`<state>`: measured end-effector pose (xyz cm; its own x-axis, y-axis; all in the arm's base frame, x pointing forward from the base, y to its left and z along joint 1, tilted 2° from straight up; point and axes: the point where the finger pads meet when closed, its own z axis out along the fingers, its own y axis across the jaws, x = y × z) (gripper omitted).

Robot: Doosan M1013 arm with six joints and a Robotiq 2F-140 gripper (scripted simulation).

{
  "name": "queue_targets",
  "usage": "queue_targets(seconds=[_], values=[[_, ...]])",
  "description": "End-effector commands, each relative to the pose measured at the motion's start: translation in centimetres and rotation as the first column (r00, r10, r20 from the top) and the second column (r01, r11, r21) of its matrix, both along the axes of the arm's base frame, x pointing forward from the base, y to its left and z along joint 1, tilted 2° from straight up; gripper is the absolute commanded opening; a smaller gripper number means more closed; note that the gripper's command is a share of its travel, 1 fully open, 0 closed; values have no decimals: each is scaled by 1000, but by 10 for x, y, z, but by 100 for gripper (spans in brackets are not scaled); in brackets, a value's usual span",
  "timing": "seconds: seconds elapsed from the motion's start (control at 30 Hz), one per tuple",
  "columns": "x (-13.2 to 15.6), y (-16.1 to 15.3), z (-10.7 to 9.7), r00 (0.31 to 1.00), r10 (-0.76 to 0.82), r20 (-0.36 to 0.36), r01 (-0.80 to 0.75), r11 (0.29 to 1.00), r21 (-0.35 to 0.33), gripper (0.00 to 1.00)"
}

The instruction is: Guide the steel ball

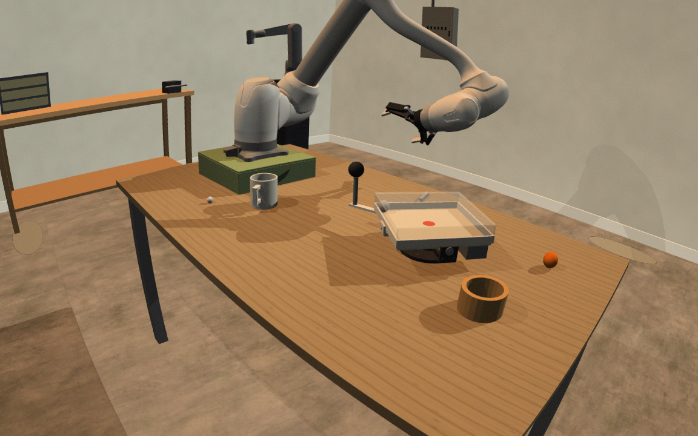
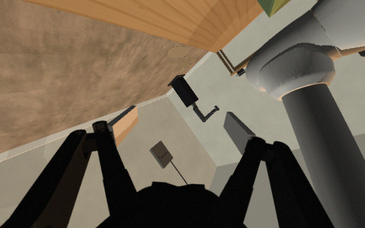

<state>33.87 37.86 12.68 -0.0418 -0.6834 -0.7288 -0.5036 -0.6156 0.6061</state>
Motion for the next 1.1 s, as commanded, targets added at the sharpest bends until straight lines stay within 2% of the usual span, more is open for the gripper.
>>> queue_targets(seconds=[0.0,0.6,0.67,0.7,0.77,0.93,1.0,1.03,1.07], values=[[0,0,0,1000,0,0,0,1000,0,100],[3,-4,-1,1000,-4,15,4,1000,-7,100],[19,-29,-9,995,-23,98,28,998,-48,100],[34,-53,-16,984,-37,172,52,995,-84,100],[58,-89,-23,942,-59,331,118,980,-160,100],[103,-165,-29,818,-55,573,247,933,-263,100],[121,-197,-27,751,-37,659,305,905,-296,100],[128,-212,-27,738,-33,674,316,900,-301,100],[128,-212,-27,738,-33,674,316,900,-301,100]])
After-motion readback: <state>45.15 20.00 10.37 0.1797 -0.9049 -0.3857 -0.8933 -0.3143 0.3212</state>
